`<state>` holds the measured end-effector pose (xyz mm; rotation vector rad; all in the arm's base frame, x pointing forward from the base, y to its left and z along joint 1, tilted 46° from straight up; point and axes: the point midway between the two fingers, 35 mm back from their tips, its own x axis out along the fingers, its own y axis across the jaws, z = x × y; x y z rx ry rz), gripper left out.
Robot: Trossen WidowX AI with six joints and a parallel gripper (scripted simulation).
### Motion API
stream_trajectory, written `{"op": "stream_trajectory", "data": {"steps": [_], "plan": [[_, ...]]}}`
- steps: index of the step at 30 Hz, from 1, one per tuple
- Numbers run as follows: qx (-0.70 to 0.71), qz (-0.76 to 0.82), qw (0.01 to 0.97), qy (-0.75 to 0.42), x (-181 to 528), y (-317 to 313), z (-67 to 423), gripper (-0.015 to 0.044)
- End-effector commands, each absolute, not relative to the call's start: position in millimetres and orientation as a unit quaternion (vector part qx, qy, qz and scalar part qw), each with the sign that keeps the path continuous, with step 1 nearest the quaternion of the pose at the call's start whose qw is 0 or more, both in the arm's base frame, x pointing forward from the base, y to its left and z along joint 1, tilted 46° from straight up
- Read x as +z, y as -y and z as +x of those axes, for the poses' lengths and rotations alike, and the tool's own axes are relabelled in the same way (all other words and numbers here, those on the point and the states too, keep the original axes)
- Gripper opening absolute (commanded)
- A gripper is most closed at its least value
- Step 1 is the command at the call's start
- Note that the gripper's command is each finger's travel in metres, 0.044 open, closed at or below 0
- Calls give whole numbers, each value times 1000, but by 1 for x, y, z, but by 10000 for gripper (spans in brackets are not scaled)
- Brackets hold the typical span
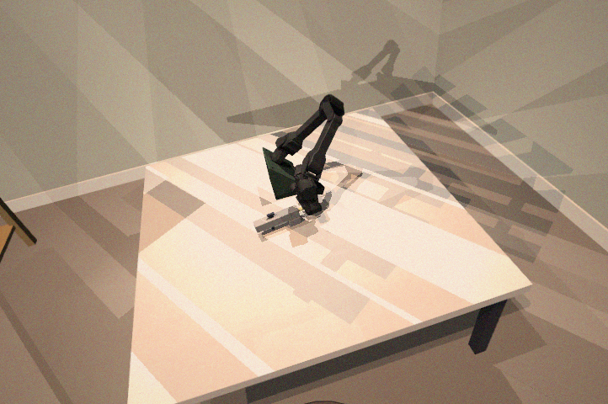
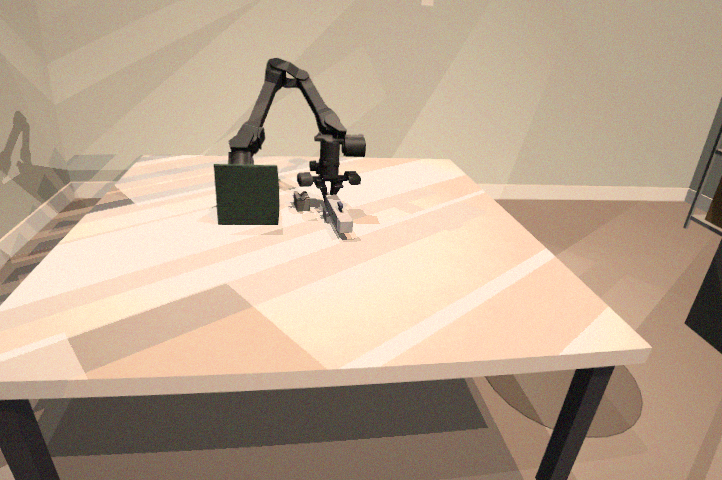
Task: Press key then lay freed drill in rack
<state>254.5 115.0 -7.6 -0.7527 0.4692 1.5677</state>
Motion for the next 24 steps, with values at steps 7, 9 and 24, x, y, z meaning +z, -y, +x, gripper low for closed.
{"op": "stream_trajectory", "data": {"steps": [7,9,24], "plan": [[682,-325,623,-205,4,-125,252,0],[682,-325,623,-204,6,-127,251,0],[682,-327,621,-203,11,-132,250,210]]}}
